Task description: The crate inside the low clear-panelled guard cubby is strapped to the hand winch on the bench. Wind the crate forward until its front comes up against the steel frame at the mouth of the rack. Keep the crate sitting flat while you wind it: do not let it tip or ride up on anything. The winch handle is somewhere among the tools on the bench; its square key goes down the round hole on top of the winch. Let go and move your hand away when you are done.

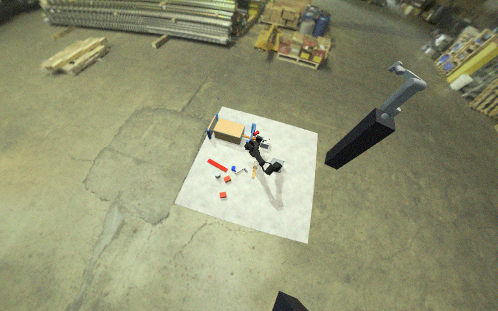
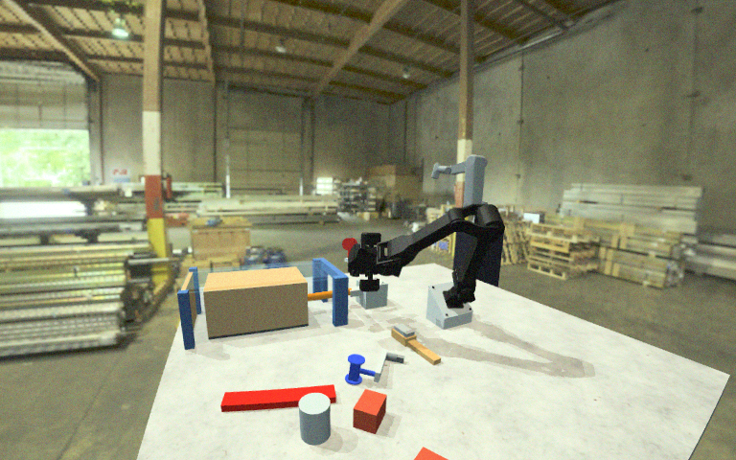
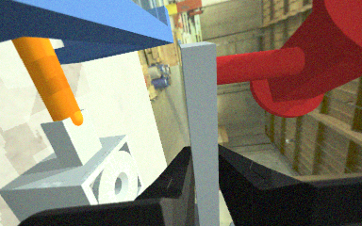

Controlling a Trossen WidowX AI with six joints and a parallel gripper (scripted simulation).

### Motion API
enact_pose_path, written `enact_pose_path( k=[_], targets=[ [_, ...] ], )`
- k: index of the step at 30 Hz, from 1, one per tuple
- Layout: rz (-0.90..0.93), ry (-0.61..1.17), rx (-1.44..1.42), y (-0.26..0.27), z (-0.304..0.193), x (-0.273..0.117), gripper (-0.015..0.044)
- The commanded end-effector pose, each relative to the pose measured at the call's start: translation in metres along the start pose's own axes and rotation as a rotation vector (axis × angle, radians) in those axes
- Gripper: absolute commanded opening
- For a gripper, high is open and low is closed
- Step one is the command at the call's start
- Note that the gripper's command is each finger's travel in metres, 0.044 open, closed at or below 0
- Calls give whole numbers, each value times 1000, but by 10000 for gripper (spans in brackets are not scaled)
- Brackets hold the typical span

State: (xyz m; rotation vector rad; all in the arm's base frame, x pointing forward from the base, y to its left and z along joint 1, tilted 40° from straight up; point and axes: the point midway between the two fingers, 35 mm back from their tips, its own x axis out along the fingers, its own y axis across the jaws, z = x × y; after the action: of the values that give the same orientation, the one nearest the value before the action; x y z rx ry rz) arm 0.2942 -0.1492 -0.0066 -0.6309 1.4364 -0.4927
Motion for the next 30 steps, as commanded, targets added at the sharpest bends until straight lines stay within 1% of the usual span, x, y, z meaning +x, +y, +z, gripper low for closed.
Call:
enact_pose_path(
  k=[1, 5, 17, 30],
  targets=[
    [-76, 3, 4, -1, -2, 1, 0],
    [-136, -1, 3, -1, -2, 1, 0],
    [-121, -3, -2, 1, -2, 2, 0],
    [-124, -4, -2, 3, -20, 60, 0]
  ],
)
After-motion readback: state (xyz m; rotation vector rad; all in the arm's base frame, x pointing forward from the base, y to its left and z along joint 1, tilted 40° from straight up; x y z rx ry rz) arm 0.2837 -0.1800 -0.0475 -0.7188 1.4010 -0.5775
